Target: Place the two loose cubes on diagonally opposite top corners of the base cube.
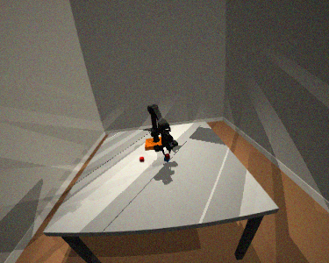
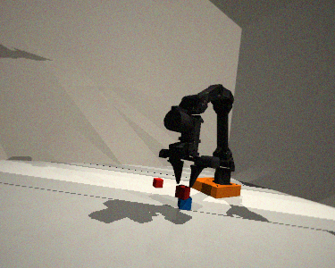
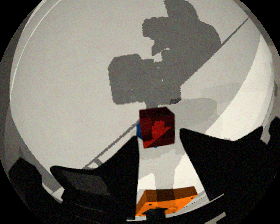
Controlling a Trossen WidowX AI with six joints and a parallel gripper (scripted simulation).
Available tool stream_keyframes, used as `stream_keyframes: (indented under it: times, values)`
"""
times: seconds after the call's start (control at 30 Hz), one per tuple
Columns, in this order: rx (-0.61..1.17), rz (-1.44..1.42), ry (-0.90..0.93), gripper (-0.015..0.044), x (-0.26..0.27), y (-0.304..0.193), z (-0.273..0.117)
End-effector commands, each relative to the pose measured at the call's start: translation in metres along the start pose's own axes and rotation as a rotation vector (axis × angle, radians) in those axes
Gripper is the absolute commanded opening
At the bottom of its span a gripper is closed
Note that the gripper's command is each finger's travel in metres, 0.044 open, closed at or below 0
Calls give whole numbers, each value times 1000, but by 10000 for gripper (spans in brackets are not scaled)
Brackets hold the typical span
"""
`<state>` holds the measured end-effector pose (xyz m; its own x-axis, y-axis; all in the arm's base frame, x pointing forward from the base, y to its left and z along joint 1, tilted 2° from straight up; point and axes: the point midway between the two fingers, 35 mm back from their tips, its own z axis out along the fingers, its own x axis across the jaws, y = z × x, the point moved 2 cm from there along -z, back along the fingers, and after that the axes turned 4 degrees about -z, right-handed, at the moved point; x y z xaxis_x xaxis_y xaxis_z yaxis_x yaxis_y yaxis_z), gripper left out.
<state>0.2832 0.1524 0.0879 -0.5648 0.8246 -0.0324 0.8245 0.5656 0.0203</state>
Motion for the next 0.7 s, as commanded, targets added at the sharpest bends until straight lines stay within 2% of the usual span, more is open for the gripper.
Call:
stream_keyframes:
  times: [0.0, 0.3, 0.33, 0.4, 0.67]
  values:
    - [-8, 2, -1, 205, 0, 2, -8]
    - [-8, 2, -1, 205, 0, 2, -17]
    - [-4, -6, 0, 231, -1, 0, -14]
    - [-8, -45, -1, 265, -11, -2, -16]
    - [-25, -284, -13, 265, -66, -20, -27]
